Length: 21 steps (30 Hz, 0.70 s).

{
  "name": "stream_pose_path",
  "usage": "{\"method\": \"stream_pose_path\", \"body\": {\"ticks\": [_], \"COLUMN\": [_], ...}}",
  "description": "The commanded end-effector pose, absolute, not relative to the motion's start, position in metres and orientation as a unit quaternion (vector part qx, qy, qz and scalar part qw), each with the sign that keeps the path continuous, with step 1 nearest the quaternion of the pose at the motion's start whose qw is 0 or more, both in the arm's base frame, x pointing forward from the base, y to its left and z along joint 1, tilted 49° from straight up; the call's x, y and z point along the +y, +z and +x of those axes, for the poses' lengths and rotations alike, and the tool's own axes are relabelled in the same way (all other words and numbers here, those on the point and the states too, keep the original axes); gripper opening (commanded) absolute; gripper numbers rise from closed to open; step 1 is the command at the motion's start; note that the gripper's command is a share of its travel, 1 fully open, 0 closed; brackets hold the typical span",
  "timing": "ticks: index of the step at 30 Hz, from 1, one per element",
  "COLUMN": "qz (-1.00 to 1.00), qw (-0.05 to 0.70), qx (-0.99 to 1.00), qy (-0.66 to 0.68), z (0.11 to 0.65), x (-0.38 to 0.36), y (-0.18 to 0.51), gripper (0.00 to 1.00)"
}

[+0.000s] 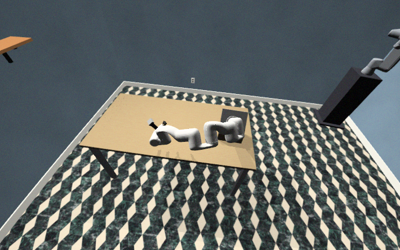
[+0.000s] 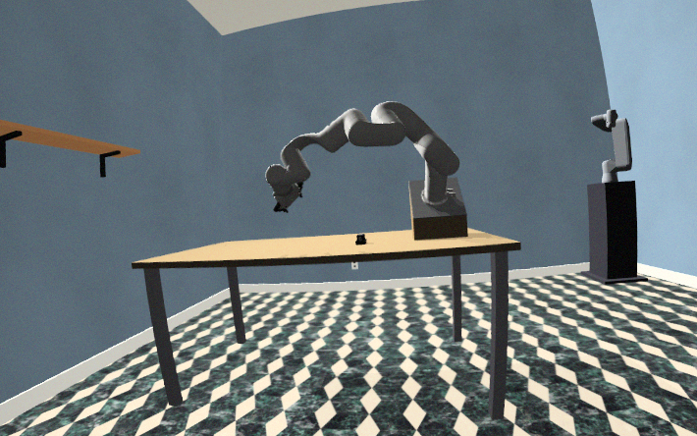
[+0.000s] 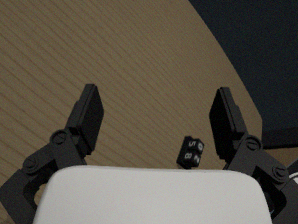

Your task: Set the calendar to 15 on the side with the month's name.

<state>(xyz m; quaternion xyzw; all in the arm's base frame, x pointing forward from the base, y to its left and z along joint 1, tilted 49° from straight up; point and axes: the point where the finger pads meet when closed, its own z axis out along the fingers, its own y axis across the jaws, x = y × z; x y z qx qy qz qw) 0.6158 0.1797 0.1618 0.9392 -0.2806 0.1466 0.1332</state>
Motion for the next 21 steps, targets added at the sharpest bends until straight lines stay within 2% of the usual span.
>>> {"method": "stream_pose_path", "body": {"ticks": [1,21], "qz": [0.939,0.937], "qw": [0.132,0.128], "qx": [-0.282,-0.294], "qy": [0.148,0.138], "z": [0.6167,0.6126], "x": [0.1788,0.1763], "y": [0.1636,0.1588], "gripper": [1.0,1.0]}}
